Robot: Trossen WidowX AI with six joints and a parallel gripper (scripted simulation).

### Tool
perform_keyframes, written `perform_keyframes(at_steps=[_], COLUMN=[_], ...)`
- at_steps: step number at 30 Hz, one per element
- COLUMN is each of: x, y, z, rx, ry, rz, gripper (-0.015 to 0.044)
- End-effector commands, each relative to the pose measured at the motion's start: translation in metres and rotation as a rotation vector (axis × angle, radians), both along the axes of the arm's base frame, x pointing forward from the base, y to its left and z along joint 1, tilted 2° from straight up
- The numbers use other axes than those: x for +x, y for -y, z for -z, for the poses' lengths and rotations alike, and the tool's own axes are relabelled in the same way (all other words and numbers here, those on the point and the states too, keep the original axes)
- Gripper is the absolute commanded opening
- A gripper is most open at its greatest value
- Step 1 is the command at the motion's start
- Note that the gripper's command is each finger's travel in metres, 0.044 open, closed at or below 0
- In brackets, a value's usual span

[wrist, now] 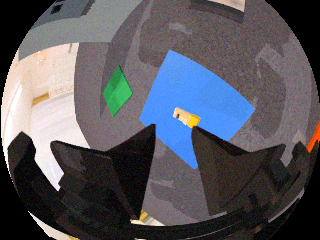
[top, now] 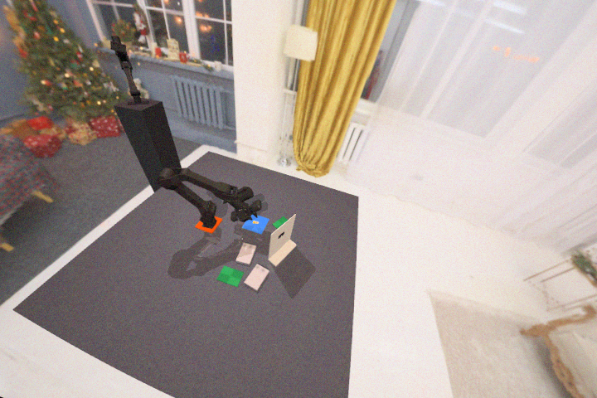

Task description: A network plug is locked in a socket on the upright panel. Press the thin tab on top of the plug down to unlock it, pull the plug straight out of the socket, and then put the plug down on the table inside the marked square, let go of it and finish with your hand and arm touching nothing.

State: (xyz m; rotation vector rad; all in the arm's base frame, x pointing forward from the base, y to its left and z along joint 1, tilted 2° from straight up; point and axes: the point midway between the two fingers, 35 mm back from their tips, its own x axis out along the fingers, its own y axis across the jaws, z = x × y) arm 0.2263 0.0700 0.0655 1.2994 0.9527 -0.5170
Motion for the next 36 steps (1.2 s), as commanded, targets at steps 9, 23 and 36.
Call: perform_keyframes(at_steps=[9,23,36], x=[0.001,0.002,0.0], y=[-0.001,0.0,0.001], z=[-0.017,-0.036,-0.054], rx=[0.001,0.001,0.001], ry=[0.002,0.002,0.002], rz=[-0.006,-0.006,-0.005], gripper=[0.0156,0.0156,0.0156])
